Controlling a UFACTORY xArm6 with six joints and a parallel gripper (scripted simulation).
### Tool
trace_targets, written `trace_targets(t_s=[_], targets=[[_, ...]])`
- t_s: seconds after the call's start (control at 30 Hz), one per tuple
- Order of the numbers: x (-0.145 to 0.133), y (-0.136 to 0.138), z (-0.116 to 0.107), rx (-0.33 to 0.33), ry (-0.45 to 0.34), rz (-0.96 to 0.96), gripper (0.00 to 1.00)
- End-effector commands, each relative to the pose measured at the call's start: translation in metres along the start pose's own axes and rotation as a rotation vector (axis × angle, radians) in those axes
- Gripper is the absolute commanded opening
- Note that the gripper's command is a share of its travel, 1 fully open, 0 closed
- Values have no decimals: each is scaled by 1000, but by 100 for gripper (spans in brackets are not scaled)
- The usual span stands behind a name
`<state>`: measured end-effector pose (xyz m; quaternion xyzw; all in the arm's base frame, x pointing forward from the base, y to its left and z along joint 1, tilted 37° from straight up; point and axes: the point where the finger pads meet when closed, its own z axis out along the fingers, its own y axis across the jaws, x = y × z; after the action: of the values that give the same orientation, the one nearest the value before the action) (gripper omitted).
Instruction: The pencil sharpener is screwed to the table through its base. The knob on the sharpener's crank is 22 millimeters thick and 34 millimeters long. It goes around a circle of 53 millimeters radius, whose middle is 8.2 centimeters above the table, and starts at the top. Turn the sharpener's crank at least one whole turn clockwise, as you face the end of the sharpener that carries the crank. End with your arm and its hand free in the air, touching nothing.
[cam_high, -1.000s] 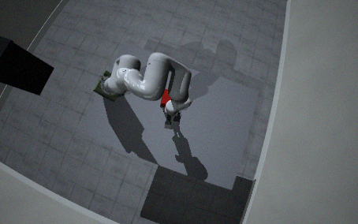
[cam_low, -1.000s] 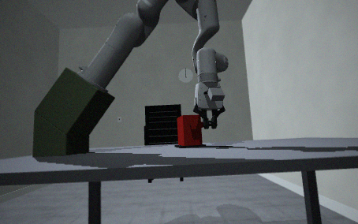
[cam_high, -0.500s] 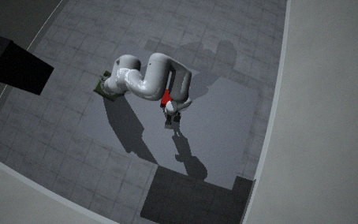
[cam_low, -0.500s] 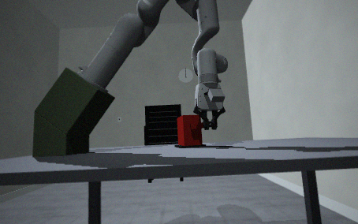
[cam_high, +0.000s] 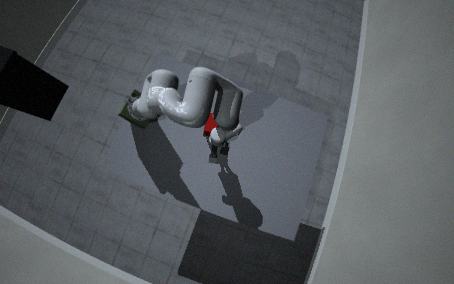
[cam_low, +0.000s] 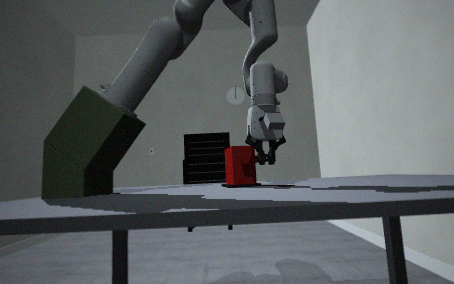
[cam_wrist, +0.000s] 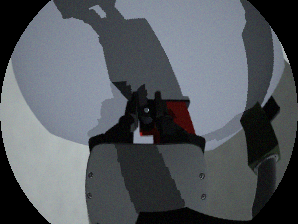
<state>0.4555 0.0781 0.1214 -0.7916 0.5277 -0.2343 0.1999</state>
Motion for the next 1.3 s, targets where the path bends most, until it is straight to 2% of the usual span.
trace_targets(t_s=[0.0, 0.83, 1.27], targets=[[-1, -1, 0, 14, 10, 0, 0], [0, -1, 4, 14, 10, 0, 0], [0, 1, 18, 14, 10, 0, 0]])
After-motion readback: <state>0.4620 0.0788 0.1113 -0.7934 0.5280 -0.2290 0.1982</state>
